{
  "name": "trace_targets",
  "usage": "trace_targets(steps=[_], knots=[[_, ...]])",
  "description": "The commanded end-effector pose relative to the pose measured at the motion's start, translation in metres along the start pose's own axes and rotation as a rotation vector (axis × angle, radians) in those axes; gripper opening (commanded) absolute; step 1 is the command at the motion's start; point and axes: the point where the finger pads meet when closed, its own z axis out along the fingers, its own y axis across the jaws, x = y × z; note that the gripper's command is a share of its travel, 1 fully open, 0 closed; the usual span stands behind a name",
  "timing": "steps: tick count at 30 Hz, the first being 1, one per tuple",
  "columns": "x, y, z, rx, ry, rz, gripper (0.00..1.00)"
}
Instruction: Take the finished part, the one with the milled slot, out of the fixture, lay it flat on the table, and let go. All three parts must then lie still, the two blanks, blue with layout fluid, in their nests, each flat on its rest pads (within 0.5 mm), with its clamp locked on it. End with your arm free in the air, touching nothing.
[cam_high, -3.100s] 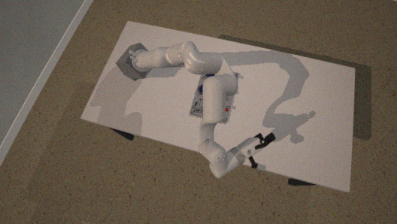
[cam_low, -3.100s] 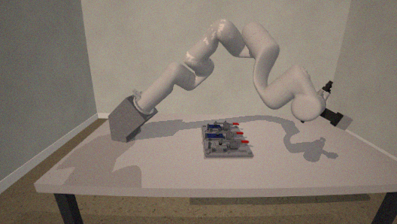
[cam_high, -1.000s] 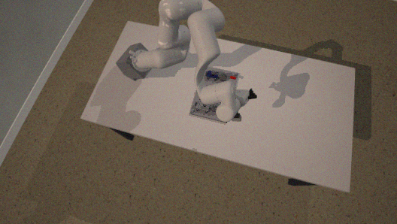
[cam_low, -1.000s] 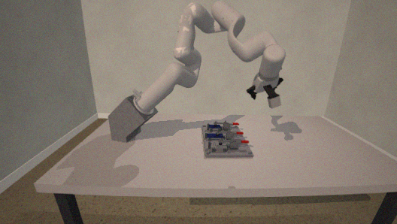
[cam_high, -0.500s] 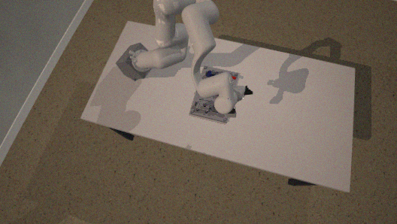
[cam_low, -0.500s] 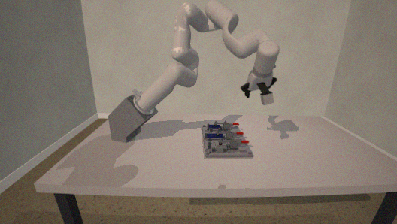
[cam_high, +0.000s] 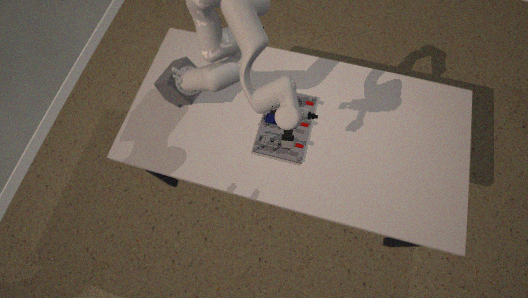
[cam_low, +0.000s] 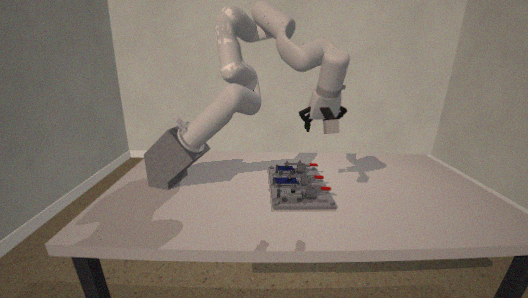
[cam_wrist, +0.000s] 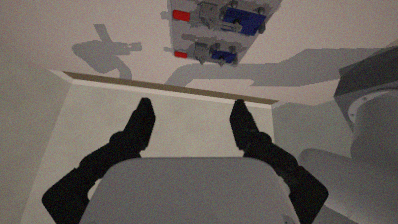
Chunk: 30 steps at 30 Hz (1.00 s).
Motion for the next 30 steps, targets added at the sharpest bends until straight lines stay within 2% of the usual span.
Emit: trace_targets(steps=[1,13,15,17,30], knots=[[-0.003,0.011,-0.002,-0.020,0.046,0.014,1.00],[-0.003,0.011,-0.002,-0.020,0.046,0.014,1.00],[0.003,0.045,0.002,-0.062,0.165,0.050,1.00],[0.007,0.058,0.003,-0.072,0.216,0.063,1.00],[0.008,0.060,0.003,-0.073,0.221,0.064,1.00]])
